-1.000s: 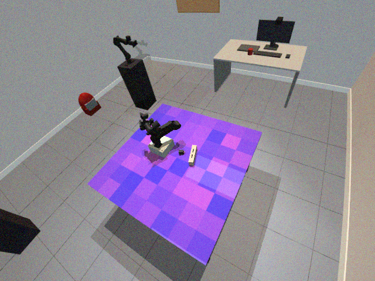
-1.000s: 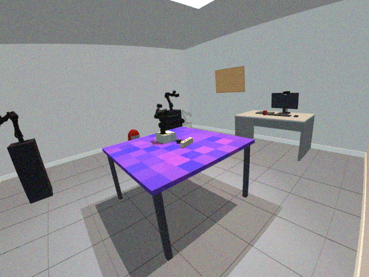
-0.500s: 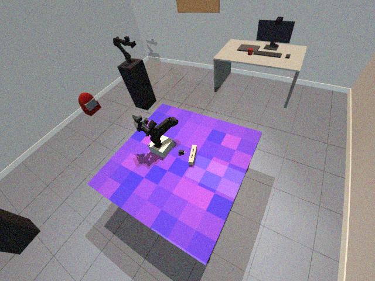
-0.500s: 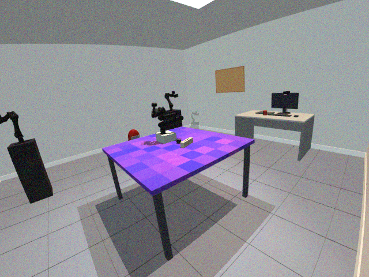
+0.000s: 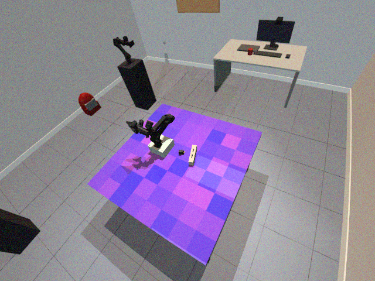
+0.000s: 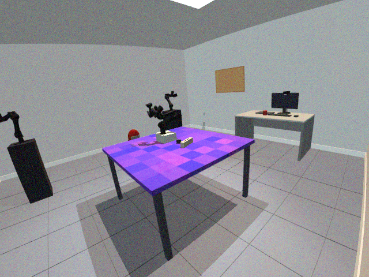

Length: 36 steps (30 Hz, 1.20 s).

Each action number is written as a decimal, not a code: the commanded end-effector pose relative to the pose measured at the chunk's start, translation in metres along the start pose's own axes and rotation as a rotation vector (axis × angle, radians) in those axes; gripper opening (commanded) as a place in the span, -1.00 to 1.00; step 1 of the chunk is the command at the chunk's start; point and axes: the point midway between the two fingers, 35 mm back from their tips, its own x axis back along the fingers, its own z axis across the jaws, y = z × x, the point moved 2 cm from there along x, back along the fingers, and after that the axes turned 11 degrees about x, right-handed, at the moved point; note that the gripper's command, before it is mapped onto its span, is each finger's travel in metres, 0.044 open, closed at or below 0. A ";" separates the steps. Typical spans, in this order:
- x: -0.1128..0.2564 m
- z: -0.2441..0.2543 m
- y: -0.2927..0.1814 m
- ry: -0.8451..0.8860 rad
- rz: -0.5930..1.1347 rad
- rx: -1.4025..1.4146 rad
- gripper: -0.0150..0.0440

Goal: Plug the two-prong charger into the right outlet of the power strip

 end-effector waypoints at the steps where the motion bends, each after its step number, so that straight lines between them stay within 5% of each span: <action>1: 0.002 0.013 -0.017 0.058 0.088 0.068 1.00; 36: 0.090 0.082 -0.134 0.589 0.671 0.511 1.00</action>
